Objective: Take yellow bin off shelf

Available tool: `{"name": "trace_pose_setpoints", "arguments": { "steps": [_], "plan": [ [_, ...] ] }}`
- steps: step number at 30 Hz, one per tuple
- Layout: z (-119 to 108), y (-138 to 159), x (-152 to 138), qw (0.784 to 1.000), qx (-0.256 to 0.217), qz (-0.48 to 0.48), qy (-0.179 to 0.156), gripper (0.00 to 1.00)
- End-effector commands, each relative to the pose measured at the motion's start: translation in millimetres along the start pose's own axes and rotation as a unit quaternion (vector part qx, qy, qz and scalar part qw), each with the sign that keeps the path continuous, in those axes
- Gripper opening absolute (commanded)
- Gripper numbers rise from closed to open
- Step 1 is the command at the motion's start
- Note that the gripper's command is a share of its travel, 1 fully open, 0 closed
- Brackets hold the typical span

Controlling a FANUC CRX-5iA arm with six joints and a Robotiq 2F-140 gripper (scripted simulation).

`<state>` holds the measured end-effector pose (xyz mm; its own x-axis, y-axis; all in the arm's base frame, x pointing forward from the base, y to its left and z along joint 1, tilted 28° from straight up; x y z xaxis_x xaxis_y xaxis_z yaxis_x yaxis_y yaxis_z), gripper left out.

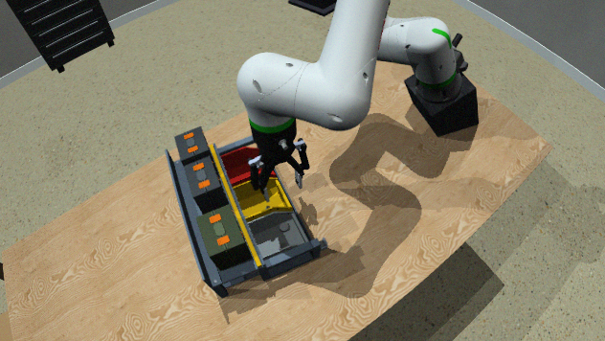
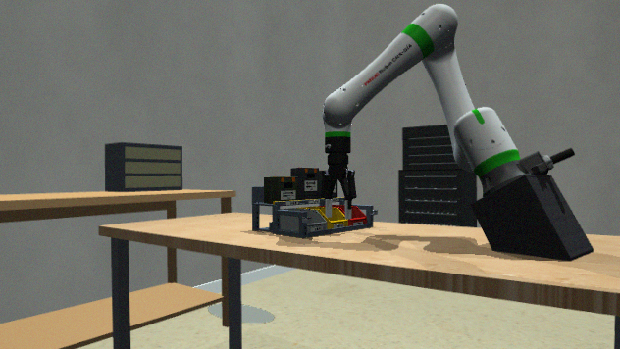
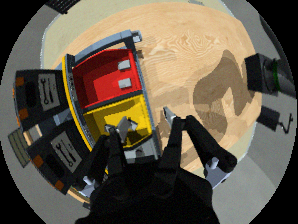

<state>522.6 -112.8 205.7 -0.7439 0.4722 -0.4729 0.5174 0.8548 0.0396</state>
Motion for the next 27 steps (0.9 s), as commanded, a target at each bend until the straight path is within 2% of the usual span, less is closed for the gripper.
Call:
{"name": "trace_pose_setpoints", "arguments": {
  "steps": [1, 27],
  "plan": [
    [-0.1, 0.1, -0.2, 1.0, 0.0, 0.0, 0.0, 0.57],
    [-5.2, 0.1, -0.1, 1.0, 0.0, 0.0, 0.0, 0.57]
  ]
}}
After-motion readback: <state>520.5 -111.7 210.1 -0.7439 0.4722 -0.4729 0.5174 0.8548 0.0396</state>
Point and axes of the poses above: the point where the finger pads meet when closed, its own z axis out along the fingers, its own x axis across the jaws, y = z × x, the point moved 2 cm from there along -z, back along the fingers, and after that the axes turned 11 degrees about z, right-handed, at the moved point
